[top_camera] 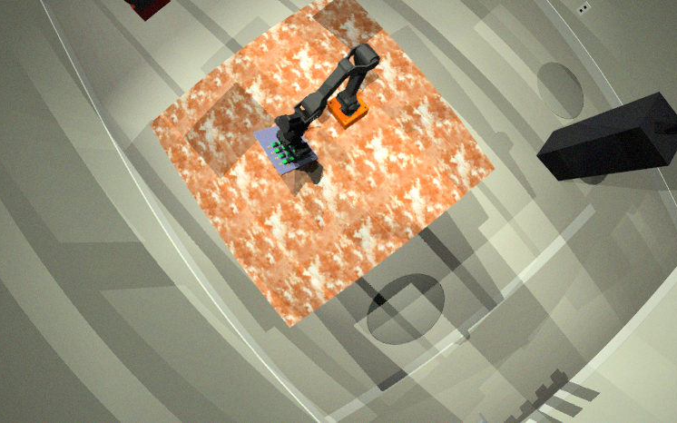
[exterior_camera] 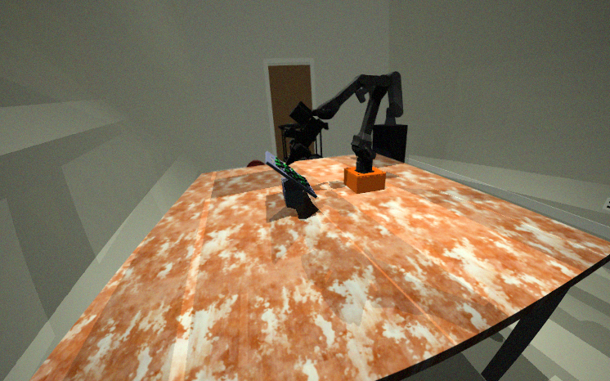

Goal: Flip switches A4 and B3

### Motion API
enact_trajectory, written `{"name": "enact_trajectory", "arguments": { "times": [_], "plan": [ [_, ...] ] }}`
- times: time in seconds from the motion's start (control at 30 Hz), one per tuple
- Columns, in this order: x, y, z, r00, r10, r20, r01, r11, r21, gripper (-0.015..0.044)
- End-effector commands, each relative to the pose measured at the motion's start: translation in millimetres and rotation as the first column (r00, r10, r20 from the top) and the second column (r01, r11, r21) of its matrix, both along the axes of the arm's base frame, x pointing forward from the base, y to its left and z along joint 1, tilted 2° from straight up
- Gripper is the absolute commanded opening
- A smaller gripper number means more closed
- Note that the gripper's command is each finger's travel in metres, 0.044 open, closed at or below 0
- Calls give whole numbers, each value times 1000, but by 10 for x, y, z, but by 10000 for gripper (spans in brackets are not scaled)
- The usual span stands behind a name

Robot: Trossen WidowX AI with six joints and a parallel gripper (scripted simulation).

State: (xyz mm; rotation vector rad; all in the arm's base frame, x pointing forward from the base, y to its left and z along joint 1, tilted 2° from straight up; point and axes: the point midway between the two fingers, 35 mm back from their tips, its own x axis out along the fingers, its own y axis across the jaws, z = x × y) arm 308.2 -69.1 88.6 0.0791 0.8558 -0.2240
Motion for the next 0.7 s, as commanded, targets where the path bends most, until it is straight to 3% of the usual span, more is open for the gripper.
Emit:
{"name": "enact_trajectory", "arguments": {
  "times": [0.0, 0.67],
  "plan": [
    [2, -2, -7, 1000, -1, 0, 1, 1000, 1, 0],
    [19, -6, -27, 1000, -1, 0, 1, 1000, 1, 0]
  ]
}}
